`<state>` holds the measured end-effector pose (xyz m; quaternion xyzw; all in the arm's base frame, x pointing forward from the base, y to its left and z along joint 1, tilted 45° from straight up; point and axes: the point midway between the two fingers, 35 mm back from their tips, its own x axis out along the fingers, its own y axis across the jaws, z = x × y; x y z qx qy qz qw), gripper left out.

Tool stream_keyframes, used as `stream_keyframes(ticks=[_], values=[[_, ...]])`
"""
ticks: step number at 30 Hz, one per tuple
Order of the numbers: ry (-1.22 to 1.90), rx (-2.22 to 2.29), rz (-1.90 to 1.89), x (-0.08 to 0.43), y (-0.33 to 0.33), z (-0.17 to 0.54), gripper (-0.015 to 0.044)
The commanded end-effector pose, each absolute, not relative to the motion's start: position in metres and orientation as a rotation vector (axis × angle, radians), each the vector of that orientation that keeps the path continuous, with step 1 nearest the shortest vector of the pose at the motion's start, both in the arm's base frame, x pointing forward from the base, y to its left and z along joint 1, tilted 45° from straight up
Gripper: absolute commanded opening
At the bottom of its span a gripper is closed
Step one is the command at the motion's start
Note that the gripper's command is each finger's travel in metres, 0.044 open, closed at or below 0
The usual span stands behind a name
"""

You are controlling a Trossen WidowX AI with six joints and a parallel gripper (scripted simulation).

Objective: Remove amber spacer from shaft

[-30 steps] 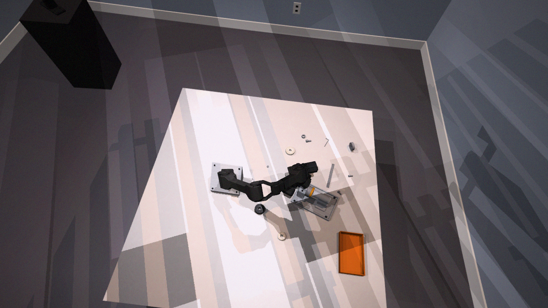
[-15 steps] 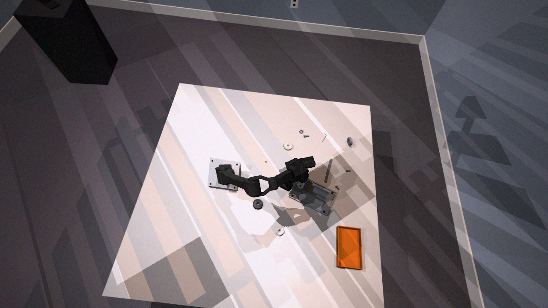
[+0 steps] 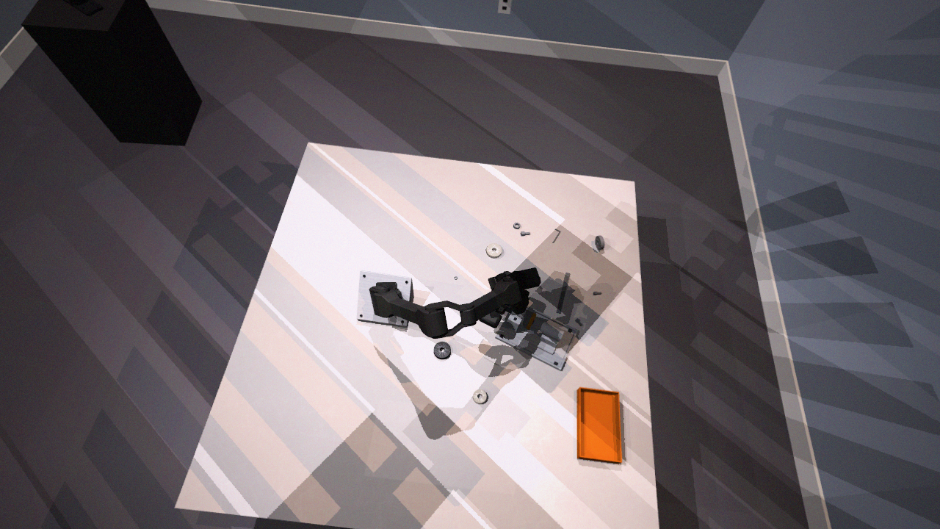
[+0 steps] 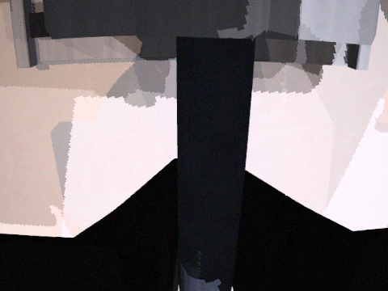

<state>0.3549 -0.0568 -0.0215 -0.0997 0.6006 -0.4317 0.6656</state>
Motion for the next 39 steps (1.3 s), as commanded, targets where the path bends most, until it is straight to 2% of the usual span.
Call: stream_keyframes(ticks=[1,39], values=[[1.359,-0.224,-0.974,0.3529,-0.0558,-0.0222,0.0000],[1.359,-0.224,-0.974,0.3490,-0.0541,-0.0234,0.0000]])
